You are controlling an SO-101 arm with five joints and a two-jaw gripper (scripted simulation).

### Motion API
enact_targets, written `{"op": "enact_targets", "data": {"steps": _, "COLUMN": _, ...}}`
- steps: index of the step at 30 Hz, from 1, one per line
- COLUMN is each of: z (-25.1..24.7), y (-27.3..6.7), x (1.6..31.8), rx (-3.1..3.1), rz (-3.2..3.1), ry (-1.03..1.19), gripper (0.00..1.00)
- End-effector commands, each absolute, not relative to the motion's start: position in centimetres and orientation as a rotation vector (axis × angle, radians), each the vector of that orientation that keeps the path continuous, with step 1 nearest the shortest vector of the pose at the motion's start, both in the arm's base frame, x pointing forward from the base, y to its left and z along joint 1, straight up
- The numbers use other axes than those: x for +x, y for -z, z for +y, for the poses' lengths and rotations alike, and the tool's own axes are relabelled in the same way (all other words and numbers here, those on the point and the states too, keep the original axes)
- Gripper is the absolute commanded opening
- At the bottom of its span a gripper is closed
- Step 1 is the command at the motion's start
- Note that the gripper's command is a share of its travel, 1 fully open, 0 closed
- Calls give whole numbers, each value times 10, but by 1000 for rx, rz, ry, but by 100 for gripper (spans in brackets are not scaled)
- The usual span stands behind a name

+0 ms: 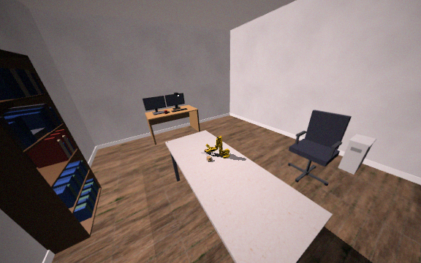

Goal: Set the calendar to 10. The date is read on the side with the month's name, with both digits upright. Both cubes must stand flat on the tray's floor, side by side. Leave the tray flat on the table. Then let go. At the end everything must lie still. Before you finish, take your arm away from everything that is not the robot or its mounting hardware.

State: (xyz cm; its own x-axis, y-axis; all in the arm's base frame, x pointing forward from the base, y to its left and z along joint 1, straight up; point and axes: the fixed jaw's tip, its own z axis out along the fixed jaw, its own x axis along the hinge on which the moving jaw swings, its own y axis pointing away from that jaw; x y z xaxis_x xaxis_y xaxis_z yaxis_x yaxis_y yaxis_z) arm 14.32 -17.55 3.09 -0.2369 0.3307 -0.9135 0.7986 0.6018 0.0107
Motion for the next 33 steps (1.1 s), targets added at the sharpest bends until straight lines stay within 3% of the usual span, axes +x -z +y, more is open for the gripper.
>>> {"op": "enact_targets", "data": {"steps": 1, "z": -182, "y": -39, "x": 146, "rx": 888, "rz": 1775, "ry": 610, "gripper": 0}}
{"op": "enact_targets", "data": {"steps": 33, "z": -182, "y": -28, "x": 146, "rx": 888, "rz": 1775, "ry": 610, "gripper": 0}}
